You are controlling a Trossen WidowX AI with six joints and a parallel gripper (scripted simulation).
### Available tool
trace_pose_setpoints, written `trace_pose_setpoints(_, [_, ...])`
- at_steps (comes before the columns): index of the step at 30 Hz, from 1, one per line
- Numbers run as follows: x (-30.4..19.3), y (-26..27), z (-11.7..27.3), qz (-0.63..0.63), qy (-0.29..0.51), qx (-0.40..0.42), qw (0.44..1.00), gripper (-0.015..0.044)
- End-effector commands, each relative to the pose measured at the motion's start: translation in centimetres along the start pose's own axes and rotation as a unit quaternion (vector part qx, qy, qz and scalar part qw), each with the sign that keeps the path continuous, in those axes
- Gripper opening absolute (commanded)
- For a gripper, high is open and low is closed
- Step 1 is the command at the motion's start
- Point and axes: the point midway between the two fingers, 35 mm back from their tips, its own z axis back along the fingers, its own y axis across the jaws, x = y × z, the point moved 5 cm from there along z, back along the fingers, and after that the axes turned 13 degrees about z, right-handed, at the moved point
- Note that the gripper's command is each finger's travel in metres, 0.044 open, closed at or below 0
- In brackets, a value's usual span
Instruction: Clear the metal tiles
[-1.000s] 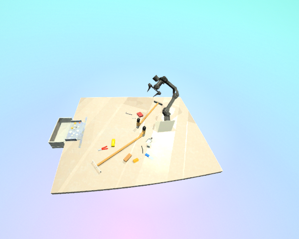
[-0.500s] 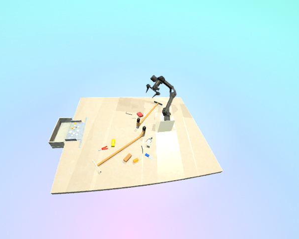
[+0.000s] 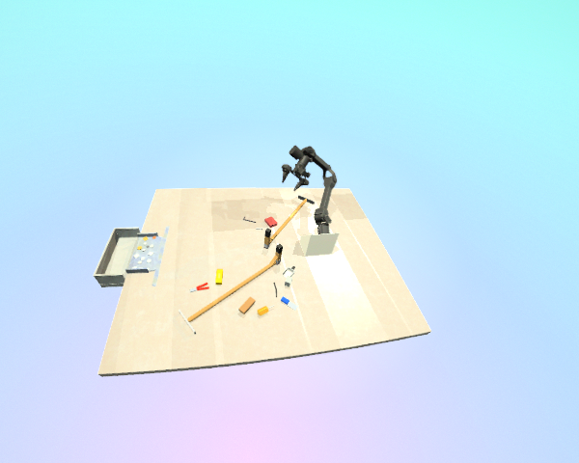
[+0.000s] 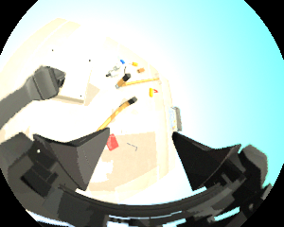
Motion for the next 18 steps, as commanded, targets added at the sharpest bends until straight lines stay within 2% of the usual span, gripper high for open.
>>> trace_pose_setpoints(1, [1.1, -0.7, -0.6, 0.053, -0.008, 0.010, 0.999, 0.0440])
trace_pose_setpoints(18, [5.7, -2.9, -2.0, 0.236, -0.033, 0.032, 0.971, 0.0440])
